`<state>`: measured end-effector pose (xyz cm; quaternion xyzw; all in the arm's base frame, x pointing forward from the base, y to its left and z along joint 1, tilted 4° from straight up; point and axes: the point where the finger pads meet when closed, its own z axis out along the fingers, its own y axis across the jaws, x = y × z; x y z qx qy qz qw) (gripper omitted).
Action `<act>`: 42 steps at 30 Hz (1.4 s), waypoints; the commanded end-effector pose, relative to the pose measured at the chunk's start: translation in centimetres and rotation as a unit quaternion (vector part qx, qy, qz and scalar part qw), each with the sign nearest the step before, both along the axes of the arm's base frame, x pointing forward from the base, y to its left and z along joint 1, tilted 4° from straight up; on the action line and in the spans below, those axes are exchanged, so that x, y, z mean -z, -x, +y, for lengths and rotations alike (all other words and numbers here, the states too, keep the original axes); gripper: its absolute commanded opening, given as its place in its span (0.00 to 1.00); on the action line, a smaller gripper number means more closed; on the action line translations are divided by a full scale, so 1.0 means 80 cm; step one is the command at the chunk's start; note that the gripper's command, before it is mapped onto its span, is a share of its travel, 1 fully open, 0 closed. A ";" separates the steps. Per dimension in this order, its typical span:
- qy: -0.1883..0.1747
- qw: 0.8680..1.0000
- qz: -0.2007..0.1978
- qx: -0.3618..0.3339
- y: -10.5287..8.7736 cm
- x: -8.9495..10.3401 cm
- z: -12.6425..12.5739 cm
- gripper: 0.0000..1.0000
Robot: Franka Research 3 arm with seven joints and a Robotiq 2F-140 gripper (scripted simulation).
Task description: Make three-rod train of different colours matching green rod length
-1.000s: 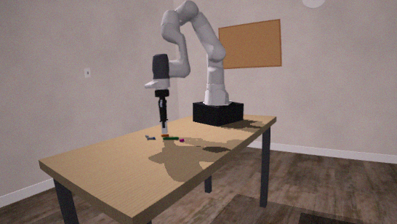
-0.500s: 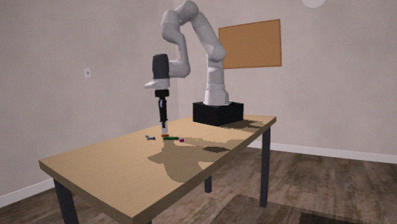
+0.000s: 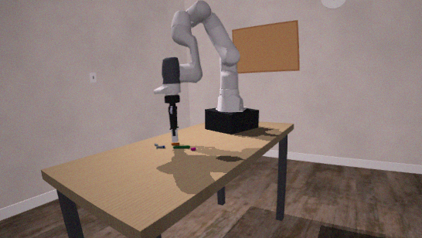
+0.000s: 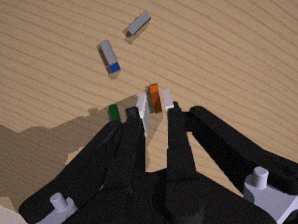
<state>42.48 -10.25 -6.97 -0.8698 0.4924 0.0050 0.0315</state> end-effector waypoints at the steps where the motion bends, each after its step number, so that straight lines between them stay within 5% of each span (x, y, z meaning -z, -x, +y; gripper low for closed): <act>1: 0.000 1.000 -0.001 0.001 0.000 0.001 0.001 0.15; 42: 0.000 1.000 -0.001 0.001 0.000 0.021 0.002 0.15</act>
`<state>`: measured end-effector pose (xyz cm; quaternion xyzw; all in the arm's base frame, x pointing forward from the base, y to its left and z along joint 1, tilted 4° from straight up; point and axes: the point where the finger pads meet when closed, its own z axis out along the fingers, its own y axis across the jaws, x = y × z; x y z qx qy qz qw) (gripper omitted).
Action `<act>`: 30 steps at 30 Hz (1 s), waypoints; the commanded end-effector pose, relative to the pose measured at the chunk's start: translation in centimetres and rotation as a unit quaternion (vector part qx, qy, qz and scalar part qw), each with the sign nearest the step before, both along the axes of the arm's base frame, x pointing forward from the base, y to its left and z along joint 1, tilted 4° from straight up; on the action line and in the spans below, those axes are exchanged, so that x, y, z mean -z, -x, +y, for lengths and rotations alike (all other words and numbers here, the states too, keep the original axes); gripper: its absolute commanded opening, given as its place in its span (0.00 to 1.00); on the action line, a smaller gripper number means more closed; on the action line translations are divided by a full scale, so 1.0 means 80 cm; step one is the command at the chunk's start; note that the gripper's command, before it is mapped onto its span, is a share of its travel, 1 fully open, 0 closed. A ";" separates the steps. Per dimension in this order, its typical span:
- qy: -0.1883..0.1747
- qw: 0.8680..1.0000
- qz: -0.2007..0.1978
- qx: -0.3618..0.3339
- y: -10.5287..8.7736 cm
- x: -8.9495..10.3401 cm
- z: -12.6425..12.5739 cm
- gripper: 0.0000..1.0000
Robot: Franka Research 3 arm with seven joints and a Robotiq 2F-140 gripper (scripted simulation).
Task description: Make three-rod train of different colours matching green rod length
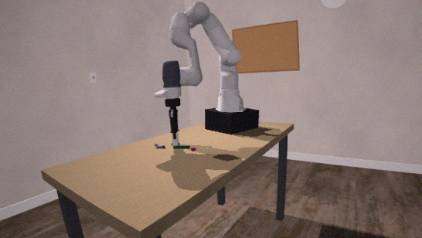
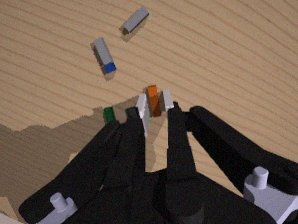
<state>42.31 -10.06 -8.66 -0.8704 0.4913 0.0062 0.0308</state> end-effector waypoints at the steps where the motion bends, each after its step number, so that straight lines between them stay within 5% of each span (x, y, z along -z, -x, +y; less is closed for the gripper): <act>1: 0.000 1.000 -0.002 0.002 -0.002 0.000 -0.001 0.15; 22: 0.000 1.000 -0.002 0.002 -0.002 0.000 -0.001 0.15; 23: 0.000 1.000 -0.002 0.002 -0.002 0.000 -0.001 0.03; 30: 0.000 1.000 -0.002 0.002 -0.002 0.000 -0.001 0.03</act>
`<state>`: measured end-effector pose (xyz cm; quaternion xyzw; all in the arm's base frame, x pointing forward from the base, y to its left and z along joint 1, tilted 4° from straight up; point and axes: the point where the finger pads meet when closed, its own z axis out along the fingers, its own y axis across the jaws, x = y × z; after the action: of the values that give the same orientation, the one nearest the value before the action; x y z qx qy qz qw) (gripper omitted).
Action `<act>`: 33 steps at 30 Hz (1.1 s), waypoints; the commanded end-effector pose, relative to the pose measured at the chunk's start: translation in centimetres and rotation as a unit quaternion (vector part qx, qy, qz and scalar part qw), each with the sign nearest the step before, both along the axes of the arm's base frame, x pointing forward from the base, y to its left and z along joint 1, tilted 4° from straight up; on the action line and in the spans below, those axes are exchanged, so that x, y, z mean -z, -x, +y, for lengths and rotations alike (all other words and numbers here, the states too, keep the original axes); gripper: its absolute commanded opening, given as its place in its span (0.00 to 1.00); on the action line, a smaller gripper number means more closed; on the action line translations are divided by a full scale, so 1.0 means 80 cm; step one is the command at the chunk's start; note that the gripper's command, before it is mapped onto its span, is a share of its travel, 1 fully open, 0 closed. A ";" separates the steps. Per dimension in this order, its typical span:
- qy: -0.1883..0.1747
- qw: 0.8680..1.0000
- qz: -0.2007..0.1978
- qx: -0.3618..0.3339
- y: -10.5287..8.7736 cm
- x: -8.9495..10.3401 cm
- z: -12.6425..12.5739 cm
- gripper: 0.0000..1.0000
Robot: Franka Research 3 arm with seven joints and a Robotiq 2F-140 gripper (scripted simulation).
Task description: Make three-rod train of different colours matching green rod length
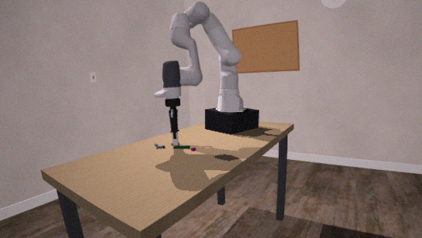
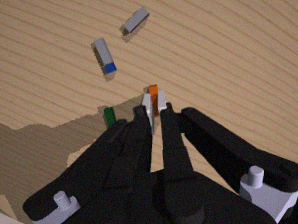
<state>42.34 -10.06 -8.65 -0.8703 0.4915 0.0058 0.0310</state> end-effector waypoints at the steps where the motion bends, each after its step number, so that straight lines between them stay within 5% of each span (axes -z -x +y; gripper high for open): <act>1: 0.000 1.000 -0.001 0.002 -0.002 0.000 0.000 0.03; 28: 0.000 1.000 -0.001 0.002 -0.002 -0.001 -0.001 0.03; 33: 0.000 1.000 -0.001 0.002 -0.001 -0.021 -0.002 0.03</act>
<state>42.52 -10.06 -7.85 -0.8677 0.4959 0.0031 0.0328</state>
